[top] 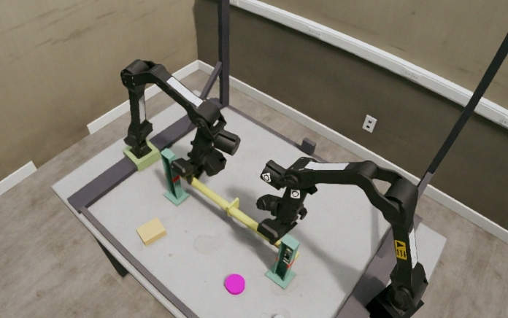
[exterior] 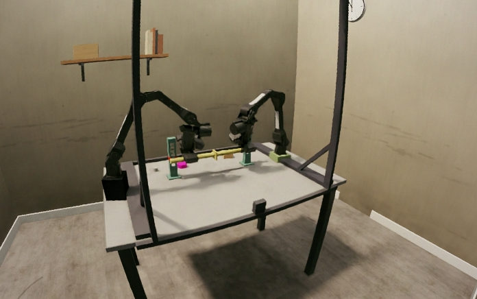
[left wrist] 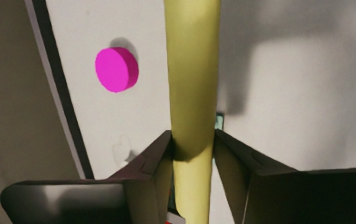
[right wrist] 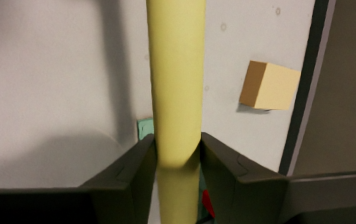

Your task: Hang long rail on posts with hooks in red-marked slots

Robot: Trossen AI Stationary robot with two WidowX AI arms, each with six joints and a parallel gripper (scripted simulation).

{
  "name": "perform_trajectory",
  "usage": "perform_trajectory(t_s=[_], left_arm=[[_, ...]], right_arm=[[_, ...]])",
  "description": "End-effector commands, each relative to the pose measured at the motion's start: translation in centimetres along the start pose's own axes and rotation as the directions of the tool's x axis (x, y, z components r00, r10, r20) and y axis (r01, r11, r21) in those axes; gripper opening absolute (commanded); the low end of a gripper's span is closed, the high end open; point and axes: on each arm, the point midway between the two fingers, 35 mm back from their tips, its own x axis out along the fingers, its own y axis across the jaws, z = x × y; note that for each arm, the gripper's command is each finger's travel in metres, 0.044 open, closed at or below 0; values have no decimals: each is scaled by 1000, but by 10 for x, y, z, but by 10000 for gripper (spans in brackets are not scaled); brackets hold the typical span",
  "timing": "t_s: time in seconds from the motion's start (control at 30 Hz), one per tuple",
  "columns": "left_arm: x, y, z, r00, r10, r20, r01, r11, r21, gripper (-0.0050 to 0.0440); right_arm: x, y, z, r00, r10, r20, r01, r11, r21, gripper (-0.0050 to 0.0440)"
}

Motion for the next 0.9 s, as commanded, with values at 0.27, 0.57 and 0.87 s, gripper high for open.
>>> perform_trajectory(t_s=[0.27, 0.57, 0.87], left_arm=[[-13, 16, 3, 999, 7, 43, -6, 1000, -22, -50], [-13, 16, 3, 999, 7, 43, -6, 1000, -22, -50], [-4, 12, 4, 999, 7, 43, -6, 1000, -22, -50]], right_arm=[[-8, -9, 1, 999, 6, 36, -6, 1000, 6, -50], [-8, -9, 1, 999, 6, 36, -6, 1000, 6, -50], [1, -5, 1, 999, 6, 36, -6, 1000, 6, -50]])
